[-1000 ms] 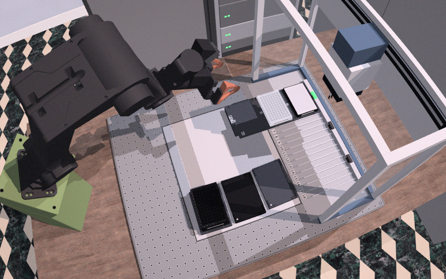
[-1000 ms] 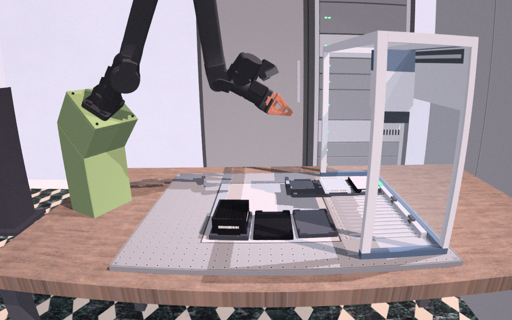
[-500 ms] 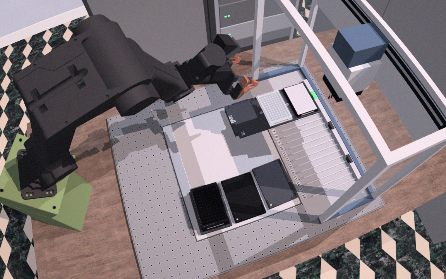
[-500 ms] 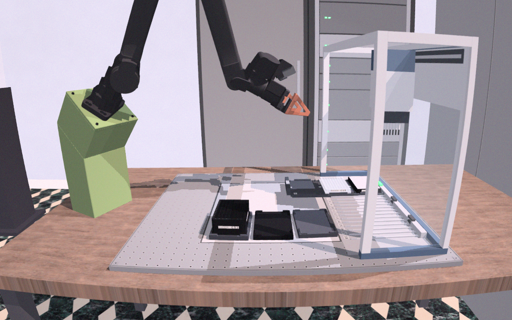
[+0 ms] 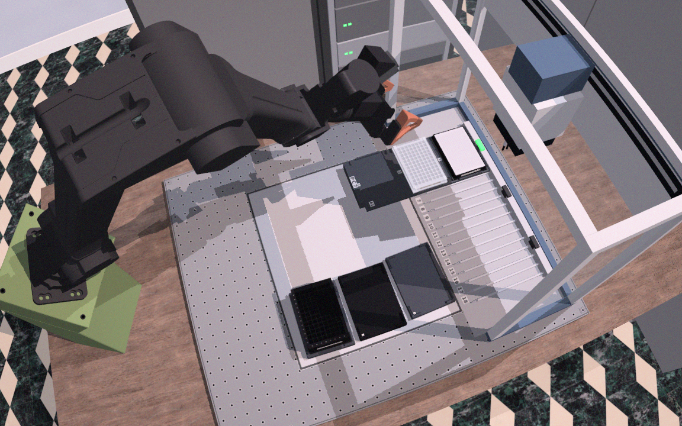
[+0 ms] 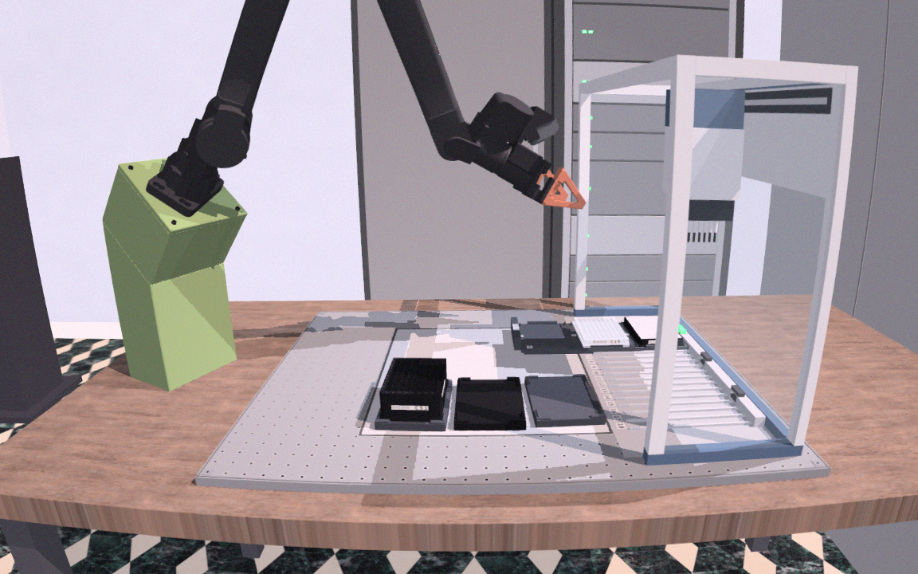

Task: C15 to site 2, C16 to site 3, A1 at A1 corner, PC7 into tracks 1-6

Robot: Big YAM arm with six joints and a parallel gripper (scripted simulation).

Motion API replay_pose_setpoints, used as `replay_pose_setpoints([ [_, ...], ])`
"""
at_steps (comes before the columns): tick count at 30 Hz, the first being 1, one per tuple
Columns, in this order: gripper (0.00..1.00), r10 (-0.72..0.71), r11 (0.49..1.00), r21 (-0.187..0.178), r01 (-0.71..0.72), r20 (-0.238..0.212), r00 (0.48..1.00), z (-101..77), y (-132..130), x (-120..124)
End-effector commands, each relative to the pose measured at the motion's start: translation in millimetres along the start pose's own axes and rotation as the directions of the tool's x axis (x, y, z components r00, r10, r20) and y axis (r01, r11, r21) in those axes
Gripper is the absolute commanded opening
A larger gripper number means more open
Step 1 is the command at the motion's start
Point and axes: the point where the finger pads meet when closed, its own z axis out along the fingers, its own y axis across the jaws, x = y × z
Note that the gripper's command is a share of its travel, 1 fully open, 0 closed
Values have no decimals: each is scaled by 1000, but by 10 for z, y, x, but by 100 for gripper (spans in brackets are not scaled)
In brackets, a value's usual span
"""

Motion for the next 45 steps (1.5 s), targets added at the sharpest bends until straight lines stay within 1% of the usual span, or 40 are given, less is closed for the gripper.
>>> replay_pose_setpoints([
  [1,100,16,1000,14,-17,25,1000,190,-95,-202],
  [2,100,17,1000,14,-17,25,1000,224,-106,-223],
  [4,100,17,1000,14,-17,25,1000,224,-106,-223],
  [5,100,24,1000,-1,-24,53,998,194,-39,-411],
  [6,100,18,1000,0,-18,34,999,265,-46,-321],
  [7,100,16,1000,10,-17,28,999,319,-113,-299],
  [12,100,17,1000,15,-17,28,999,492,-194,-397],
  [14,100,18,1000,5,-18,33,999,543,-149,-472],
  [15,100,19,1000,6,-19,39,999,566,-169,-525],
  [17,100,17,1000,16,-17,30,999,658,-250,-508],
  [19,100,17,1000,16,-17,30,999,725,-271,-549],
  [21,100,17,1000,16,-17,30,999,725,-271,-549],
  [22,100,25,1000,3,-25,62,998,679,-214,-777],
  [23,100,18,1000,-1,-18,38,999,767,-178,-640],
  [25,100,17,1000,17,-17,32,999,858,-315,-636],
  [28,100,17,1000,17,-17,33,999,957,-348,-701],
  [30,100,18,1000,9,-18,37,999,1012,-311,-768],
  [31,100,19,1000,-1,-19,44,999,996,-254,-825],
  [32,100,28,1000,7,-29,79,996,910,-336,-1057],
  [33,100,15,1000,11,-16,51,999,931,-318,-828],
  [45,100,15,1000,11,-16,51,999,931,-318,-828],
])
